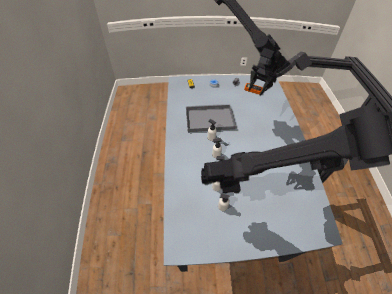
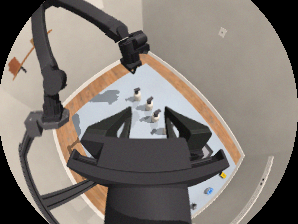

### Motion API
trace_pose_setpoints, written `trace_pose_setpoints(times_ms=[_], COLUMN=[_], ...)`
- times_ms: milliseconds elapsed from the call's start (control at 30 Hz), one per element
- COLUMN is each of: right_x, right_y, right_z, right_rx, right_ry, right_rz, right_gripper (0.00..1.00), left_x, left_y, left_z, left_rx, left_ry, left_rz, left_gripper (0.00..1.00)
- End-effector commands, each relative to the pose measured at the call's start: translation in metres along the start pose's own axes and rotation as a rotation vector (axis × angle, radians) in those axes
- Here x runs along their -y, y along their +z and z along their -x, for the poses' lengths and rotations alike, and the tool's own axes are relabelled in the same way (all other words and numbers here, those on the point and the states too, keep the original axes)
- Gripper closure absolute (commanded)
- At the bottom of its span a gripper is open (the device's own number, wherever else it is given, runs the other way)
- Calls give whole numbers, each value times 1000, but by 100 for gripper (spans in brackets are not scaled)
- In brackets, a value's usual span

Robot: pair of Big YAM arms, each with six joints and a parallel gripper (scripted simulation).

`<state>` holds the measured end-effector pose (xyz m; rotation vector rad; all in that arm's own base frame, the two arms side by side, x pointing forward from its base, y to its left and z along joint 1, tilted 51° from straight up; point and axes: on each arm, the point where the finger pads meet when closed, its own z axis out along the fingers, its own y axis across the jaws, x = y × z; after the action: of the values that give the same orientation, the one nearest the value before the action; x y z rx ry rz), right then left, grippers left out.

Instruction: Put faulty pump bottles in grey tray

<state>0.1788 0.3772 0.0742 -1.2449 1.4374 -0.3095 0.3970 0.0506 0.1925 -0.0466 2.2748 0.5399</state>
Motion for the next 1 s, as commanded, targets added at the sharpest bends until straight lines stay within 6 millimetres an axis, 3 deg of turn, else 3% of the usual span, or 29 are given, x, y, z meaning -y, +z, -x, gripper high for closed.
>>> trace_pose_setpoints(times_ms=[0, 200, 400, 467, 567, 700, 867, 967], right_x=[2, -5, -11, -11, -12, -10, -5, -2], right_y=[19, 66, 139, 139, 185, 232, 283, 309], right_z=[19, 21, 11, 11, -3, -26, -62, -95], right_rx=[-14, -129, -306, -306, -417, -535, -670, -760], right_ry=[79, 201, 367, 367, 467, 549, 656, 711], right_rz=[-12, -25, -73, -73, -119, -176, -260, -321], right_gripper=[49, 49, 49, 49, 49, 49, 49, 49], left_x=[-26, -107, -172, -172, -194, -208, -207, -208], left_y=[15, 26, 13, 13, 5, -1, -5, -4], left_z=[41, 107, 142, 142, 149, 154, 158, 159], left_rx=[100, 384, 603, 603, 672, 718, 743, 747], left_ry=[-12, -45, 15, 15, 49, 72, 74, 74], left_rz=[1, -21, 0, 0, 14, 20, 3, 3], left_gripper=[100, 100, 100, 100, 100, 100, 100, 100])
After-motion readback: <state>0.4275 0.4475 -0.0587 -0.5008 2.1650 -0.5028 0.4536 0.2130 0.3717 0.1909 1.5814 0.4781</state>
